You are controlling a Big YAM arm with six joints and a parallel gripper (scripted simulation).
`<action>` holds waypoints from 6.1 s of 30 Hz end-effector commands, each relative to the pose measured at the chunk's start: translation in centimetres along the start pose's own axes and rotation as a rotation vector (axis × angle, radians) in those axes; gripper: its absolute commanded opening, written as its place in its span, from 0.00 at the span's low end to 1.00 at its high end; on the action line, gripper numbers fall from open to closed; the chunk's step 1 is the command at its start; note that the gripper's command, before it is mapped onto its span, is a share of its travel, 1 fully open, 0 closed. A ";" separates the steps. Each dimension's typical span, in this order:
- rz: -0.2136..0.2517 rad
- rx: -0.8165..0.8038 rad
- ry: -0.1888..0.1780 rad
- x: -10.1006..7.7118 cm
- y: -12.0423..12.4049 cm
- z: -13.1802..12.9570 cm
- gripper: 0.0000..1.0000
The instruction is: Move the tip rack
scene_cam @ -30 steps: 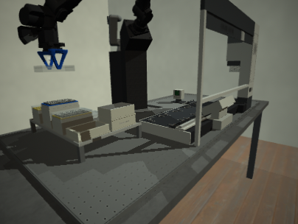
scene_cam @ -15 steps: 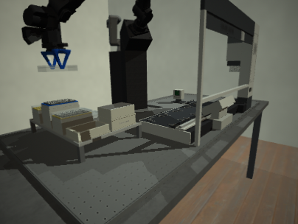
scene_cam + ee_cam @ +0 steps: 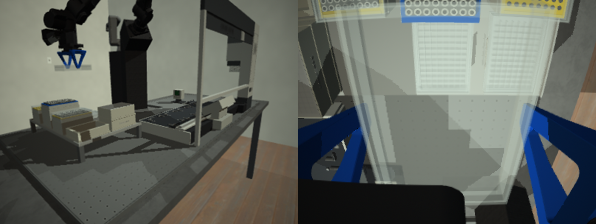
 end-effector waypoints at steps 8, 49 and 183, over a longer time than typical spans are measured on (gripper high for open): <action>-0.013 -0.017 -0.013 -0.1 3.7 1.0 0.00; -0.002 -0.003 -0.011 0.4 20.0 -1.5 0.00; 0.007 -0.017 -0.008 0.4 6.4 11.1 0.00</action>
Point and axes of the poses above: the point where the finger pads meet when closed, its own x axis out along the fingers, its own z axis across the jaws, y = z × x, the point moved 4 cm from there along -x, back along the fingers, and after that the axes turned 6 degrees about x, right-handed, at the moved point
